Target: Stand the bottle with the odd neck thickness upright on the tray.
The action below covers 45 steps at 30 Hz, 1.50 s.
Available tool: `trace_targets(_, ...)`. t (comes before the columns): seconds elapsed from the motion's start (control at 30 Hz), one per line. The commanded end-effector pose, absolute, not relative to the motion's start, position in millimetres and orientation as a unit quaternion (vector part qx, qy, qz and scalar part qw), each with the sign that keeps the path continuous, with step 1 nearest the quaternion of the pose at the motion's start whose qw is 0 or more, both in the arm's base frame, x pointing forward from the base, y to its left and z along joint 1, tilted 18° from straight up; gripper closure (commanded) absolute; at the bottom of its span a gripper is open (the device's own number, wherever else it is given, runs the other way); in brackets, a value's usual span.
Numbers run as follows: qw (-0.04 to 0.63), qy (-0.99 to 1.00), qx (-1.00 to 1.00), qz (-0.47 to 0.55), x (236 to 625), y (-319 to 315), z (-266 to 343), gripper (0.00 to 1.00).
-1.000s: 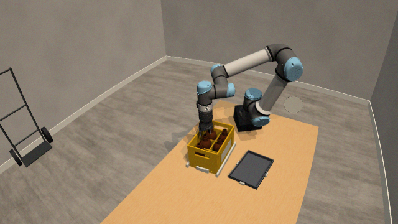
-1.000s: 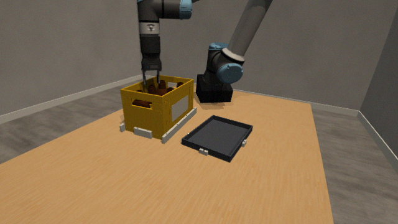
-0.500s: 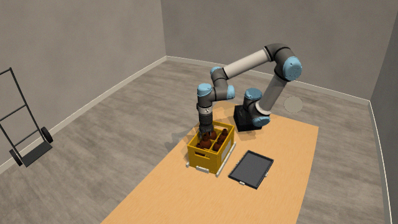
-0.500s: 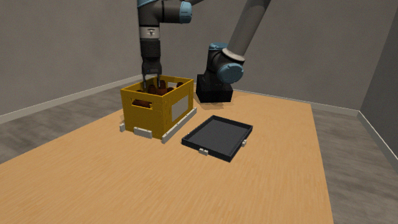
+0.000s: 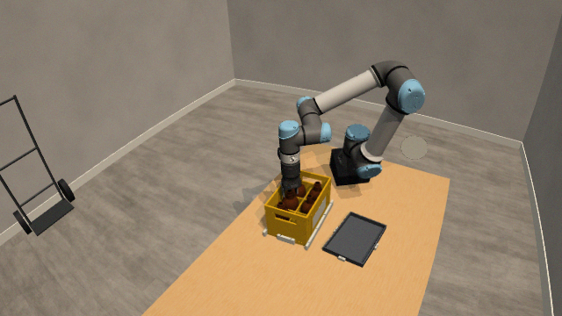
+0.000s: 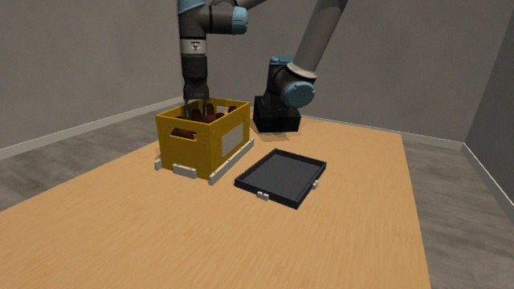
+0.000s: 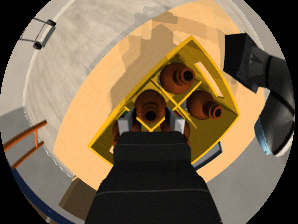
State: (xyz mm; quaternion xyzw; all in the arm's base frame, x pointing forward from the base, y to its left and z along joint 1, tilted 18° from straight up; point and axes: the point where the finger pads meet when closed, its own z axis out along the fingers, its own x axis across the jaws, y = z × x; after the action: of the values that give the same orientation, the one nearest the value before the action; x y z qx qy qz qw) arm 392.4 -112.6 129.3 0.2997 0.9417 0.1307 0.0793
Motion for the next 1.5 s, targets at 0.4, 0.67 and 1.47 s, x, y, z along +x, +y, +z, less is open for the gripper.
trace_targets(0.4, 0.08, 0.942, 0.3, 0.13, 393.3, -112.3, 126.9, 0.0)
trace_targets(0.67, 0.08, 0.942, 0.3, 0.13, 393.3, -112.3, 126.9, 0.0)
trace_targets(1.47, 0.08, 0.942, 0.3, 0.13, 393.3, -112.3, 126.9, 1.0)
